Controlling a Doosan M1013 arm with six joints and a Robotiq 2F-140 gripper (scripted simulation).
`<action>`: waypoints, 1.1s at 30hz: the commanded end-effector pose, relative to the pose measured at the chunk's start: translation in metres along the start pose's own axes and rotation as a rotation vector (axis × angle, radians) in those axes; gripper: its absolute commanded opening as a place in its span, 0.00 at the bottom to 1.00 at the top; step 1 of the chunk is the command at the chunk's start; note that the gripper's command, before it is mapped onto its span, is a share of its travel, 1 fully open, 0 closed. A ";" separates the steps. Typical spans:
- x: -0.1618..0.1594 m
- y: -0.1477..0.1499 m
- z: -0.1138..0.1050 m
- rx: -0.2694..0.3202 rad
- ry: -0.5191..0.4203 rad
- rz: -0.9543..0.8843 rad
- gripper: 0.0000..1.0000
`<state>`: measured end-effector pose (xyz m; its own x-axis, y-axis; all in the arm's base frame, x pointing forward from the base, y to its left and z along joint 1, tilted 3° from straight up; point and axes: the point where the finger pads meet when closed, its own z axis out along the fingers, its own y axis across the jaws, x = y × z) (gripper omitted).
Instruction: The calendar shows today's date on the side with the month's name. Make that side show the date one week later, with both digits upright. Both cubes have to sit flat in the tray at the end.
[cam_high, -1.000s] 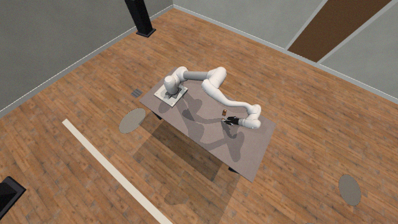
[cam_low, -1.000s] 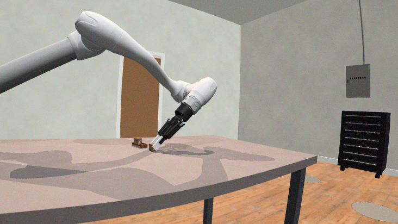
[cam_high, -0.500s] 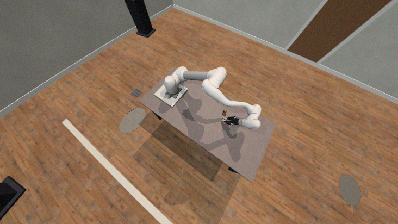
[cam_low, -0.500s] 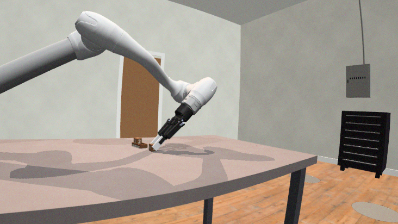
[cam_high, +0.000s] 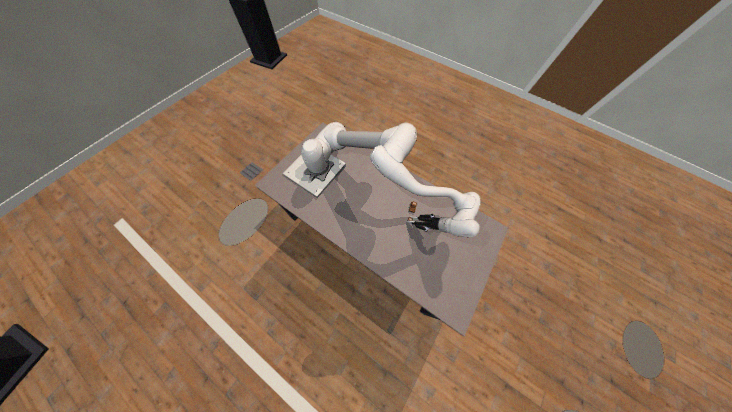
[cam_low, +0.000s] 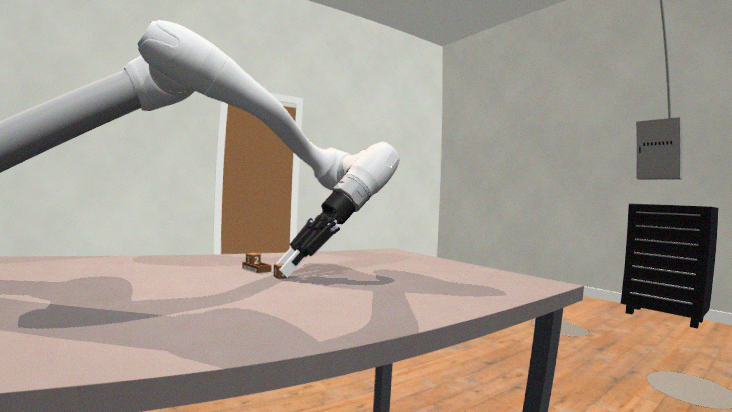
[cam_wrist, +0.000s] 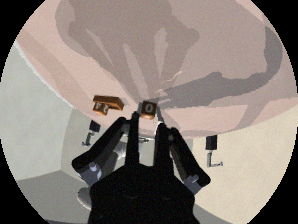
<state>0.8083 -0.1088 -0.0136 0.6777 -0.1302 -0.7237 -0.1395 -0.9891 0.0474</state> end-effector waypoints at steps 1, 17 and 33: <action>0.000 0.000 0.000 0.000 0.000 0.000 0.24; 0.000 0.000 0.000 0.000 0.000 0.000 0.24; 0.000 0.000 0.000 0.000 0.000 0.000 0.31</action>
<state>0.8083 -0.1088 -0.0136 0.6777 -0.1302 -0.7237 -0.1395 -0.9891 0.0474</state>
